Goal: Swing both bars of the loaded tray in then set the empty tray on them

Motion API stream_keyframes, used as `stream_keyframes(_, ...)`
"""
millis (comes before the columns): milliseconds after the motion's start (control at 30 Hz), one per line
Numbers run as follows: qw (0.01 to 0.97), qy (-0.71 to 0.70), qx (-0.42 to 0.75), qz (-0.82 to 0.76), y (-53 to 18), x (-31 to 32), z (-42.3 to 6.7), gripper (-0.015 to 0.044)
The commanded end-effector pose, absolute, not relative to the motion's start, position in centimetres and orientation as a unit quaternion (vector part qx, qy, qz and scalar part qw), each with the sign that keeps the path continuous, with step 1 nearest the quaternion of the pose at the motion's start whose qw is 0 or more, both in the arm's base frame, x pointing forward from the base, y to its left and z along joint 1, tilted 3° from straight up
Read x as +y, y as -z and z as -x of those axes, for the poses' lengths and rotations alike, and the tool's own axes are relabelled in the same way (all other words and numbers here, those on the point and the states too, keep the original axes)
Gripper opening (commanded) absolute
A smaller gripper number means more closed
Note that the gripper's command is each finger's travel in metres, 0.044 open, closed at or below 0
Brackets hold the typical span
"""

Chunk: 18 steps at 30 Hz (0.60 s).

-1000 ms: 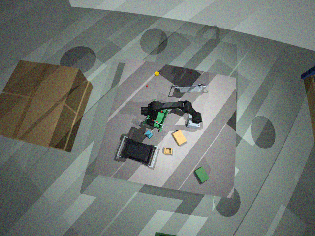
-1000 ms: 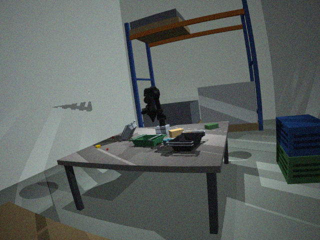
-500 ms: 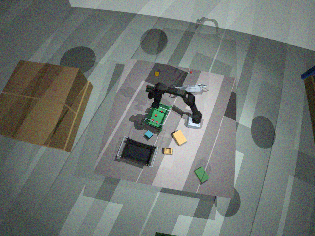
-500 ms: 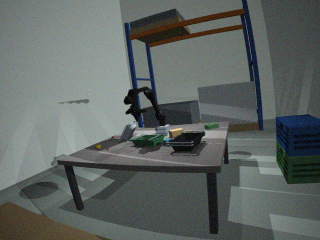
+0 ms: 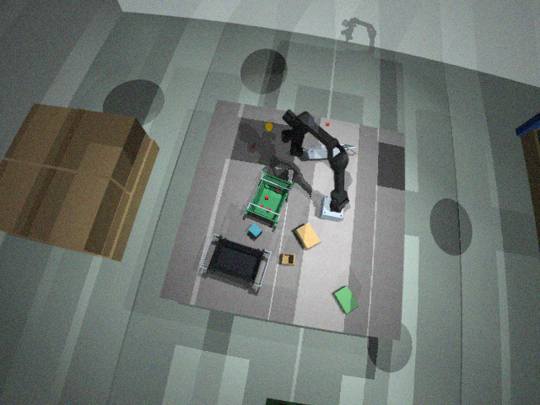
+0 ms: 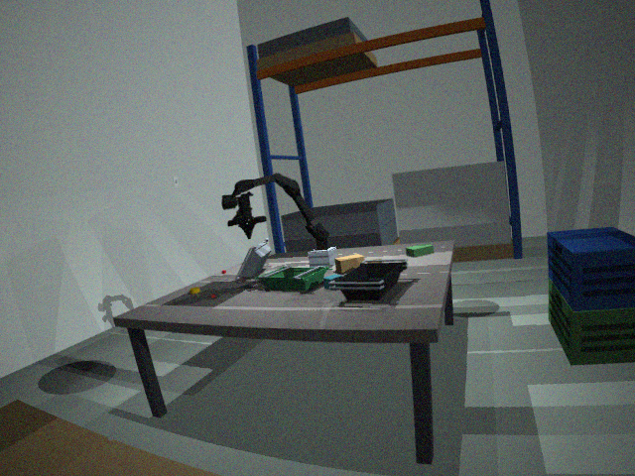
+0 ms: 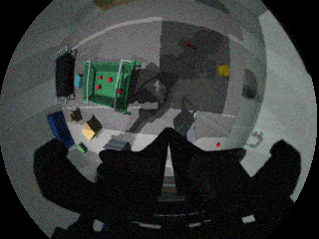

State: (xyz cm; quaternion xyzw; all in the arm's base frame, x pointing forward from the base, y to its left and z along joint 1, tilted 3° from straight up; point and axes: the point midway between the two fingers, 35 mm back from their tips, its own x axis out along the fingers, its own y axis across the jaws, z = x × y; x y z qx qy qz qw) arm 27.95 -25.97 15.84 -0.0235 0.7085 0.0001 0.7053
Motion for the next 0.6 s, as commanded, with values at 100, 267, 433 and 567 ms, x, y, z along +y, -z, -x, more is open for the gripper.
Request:
stream_keyframes(100,0.698,-0.033,0.713,0.062,-16.5,-32.1,-18.5,0.0000)
stream_keyframes(267,0.691,-0.055,0.716,0.082,-16.7,-34.3,-12.0,0.0000)
stream_keyframes(433,0.689,-0.065,0.717,0.090,-16.8,-34.9,-9.2,0.0000)
stream_keyframes(567,0.689,-0.065,0.717,0.090,-16.8,-34.9,-9.2,0.0000)
